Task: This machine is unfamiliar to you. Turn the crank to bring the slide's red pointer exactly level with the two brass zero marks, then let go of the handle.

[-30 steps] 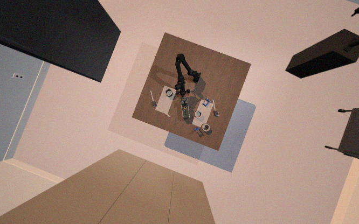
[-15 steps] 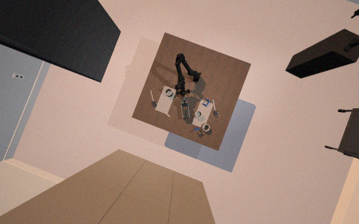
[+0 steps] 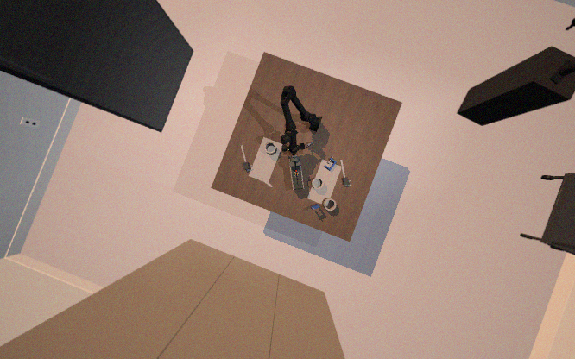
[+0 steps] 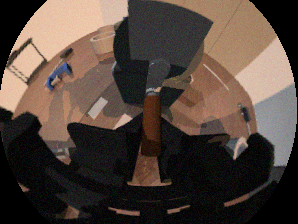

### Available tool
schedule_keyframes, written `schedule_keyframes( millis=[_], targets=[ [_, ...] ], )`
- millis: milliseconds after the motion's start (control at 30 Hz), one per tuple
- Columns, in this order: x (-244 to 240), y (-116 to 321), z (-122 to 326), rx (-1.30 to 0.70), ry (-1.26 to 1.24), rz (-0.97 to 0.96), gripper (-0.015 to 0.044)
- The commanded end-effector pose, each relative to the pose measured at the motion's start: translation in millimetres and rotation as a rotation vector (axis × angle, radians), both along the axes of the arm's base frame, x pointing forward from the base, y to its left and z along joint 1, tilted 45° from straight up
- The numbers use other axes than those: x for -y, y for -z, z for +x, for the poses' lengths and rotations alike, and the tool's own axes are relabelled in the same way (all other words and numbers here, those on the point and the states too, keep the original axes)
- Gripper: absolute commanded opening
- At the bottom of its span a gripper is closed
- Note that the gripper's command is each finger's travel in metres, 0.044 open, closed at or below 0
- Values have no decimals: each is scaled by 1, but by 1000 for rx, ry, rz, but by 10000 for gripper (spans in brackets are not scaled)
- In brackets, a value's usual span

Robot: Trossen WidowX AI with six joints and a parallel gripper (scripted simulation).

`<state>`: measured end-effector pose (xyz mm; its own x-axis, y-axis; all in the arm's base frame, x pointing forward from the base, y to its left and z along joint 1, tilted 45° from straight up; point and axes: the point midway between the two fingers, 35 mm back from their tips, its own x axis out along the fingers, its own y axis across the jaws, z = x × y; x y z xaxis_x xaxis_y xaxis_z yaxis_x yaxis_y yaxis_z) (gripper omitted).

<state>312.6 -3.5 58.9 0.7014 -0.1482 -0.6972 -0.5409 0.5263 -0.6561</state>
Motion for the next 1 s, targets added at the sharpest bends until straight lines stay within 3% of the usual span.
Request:
schedule_keyframes(
  millis=[0,967],
  targets=[
    [-5,6,-5,-19,-14,6,0],
    [-25,6,-18,-20,-14,8,0]
  ],
)
